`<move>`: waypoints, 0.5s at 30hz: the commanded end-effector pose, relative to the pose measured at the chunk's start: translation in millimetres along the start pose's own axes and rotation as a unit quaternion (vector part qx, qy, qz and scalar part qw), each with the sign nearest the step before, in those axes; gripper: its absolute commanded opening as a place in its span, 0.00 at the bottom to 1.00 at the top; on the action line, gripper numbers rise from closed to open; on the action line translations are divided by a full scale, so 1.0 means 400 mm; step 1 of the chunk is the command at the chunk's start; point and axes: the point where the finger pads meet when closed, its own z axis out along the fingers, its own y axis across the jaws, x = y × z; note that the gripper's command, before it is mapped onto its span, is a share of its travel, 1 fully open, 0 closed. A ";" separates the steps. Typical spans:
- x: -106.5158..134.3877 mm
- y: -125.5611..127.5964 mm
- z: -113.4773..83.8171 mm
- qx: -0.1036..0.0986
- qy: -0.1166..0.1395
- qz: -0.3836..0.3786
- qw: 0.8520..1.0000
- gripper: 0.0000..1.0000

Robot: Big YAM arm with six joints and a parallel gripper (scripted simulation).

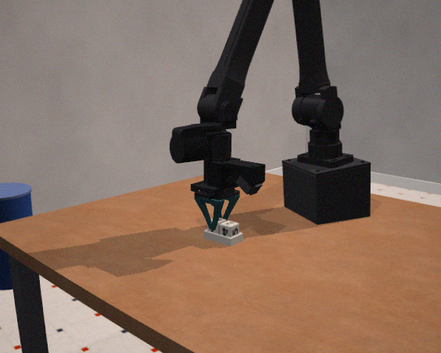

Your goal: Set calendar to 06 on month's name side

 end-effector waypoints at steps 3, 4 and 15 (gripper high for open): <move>0.019 -0.023 -0.031 0.013 0.002 0.001 1.000 0.26; 0.019 -0.023 -0.031 0.013 0.002 0.001 1.000 0.26; 0.022 -0.030 -0.043 0.015 0.003 0.001 1.000 0.26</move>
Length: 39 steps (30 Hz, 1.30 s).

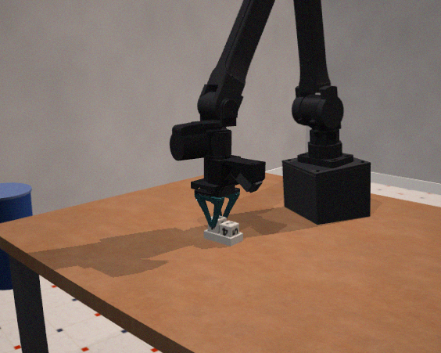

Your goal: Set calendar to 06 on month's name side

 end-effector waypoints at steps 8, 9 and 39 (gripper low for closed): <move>0.021 -0.031 -0.030 0.012 0.002 0.001 1.000 0.26; 0.022 -0.034 -0.034 0.014 0.003 0.001 1.000 0.26; 0.027 -0.049 -0.058 0.022 0.005 0.002 1.000 0.26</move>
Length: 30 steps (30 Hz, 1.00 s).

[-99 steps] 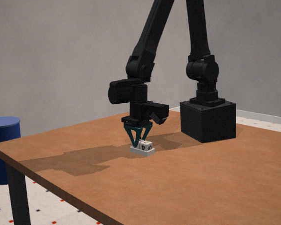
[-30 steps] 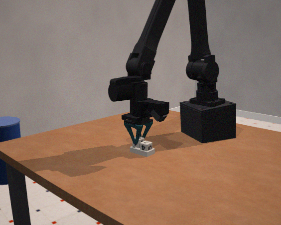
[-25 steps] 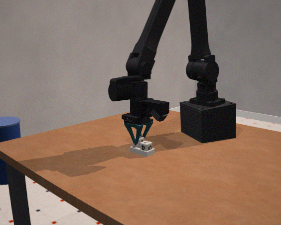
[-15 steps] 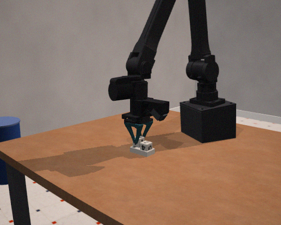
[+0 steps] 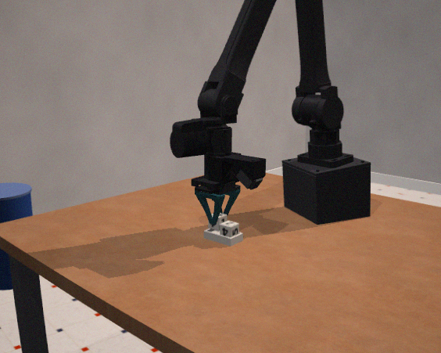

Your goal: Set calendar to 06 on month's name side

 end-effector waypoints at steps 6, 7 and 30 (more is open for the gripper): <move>0.027 -0.055 -0.079 0.024 0.006 0.002 1.000 0.26; 0.026 -0.055 -0.093 0.025 0.006 0.002 1.000 0.26; 0.001 -0.019 -0.230 0.006 0.000 0.002 1.000 0.26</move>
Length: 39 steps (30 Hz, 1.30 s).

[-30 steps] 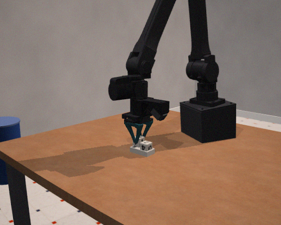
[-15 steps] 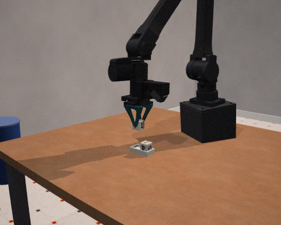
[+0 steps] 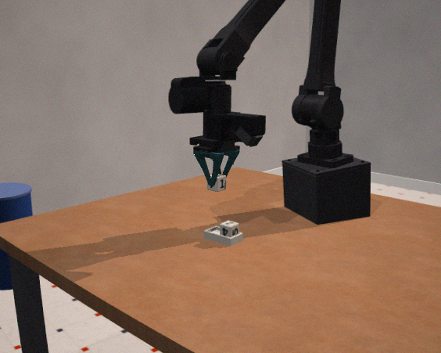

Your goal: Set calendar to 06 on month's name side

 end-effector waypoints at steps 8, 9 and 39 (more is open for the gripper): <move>-0.020 -0.006 -0.008 -0.001 -0.002 0.020 1.000 0.26; -0.025 -0.001 -0.004 -0.004 -0.003 0.030 1.000 0.26; -0.210 -0.020 0.019 0.001 -0.002 0.451 0.893 0.26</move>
